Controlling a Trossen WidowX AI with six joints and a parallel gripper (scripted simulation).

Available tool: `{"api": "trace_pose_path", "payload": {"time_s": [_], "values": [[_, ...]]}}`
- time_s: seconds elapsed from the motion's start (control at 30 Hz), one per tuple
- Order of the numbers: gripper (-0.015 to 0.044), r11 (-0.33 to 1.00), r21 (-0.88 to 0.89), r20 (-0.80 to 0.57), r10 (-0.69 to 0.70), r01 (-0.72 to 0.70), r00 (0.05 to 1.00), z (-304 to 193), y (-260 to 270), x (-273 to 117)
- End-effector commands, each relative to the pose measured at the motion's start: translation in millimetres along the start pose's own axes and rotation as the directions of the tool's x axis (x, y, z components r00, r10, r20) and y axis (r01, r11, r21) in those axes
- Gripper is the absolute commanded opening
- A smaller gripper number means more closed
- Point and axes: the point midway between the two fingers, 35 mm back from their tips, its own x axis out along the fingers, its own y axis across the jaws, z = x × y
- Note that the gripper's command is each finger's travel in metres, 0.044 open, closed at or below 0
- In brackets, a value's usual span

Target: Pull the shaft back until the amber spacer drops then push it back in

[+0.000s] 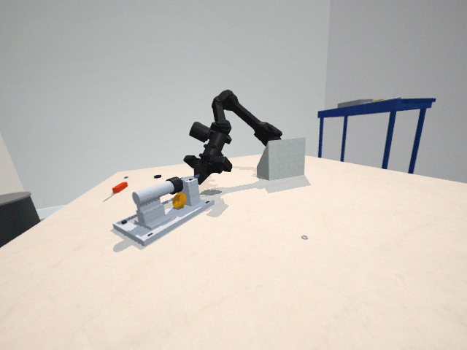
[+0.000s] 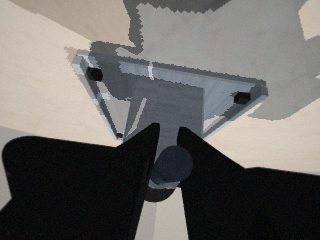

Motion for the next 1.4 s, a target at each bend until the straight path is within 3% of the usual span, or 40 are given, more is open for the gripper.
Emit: {"api": "trace_pose_path", "payload": {"time_s": [0.0, 1.37], "values": [[0.0, 1.0, 0.003, -0.001, -0.002, 0.002, 1.0, -2, -1, 2], [0.0, 1.0, 0.004, -0.002, -0.001, 0.001, 1.0, -14, 0, 13]]}}
